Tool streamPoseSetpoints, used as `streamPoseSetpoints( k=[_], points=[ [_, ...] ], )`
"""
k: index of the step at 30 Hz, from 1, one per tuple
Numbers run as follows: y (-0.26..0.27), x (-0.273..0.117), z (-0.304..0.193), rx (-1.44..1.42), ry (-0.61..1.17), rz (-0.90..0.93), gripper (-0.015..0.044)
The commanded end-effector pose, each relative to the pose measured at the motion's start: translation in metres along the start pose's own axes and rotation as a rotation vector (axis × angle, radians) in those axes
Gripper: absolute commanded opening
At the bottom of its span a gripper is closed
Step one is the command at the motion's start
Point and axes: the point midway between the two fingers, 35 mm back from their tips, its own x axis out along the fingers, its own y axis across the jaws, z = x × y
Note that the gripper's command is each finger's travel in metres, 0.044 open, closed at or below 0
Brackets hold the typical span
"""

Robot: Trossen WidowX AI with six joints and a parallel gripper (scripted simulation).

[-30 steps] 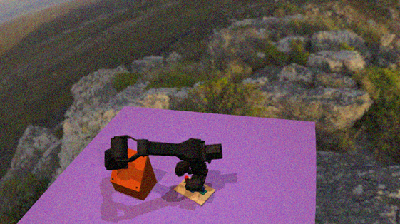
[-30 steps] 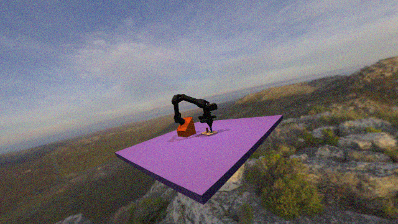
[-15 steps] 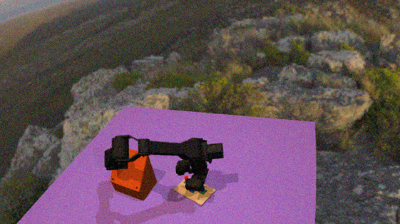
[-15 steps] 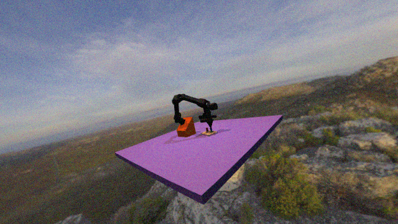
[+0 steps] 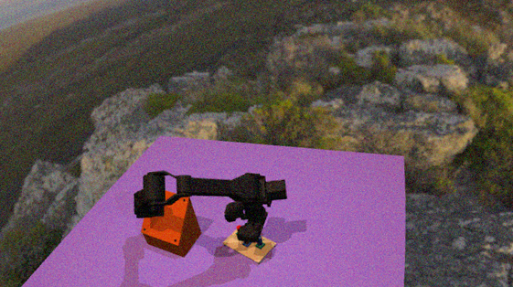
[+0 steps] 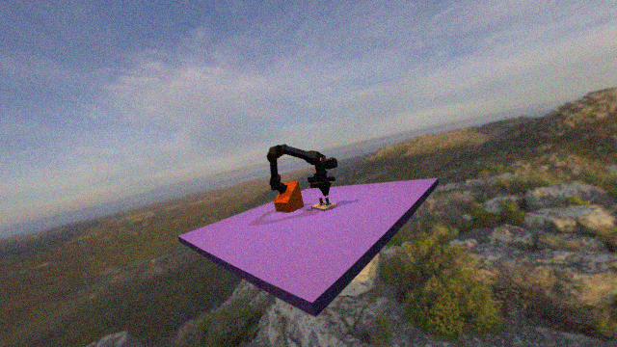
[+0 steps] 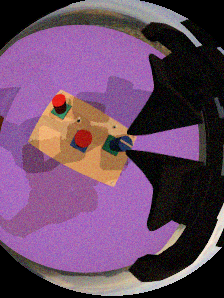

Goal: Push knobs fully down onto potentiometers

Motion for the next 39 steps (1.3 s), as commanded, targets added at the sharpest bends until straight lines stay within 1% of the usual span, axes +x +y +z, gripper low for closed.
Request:
streamPoseSetpoints(
  k=[1,11,39],
  points=[
    [-0.0002,0.0007,0.0001,-0.001,0.000,0.000,0.0184],
    [-0.0002,0.0007,0.0001,-0.001,0.000,0.000,0.0440],
    [-0.0002,0.0007,0.0001,-0.001,0.000,0.000,0.0440]
  ],
)
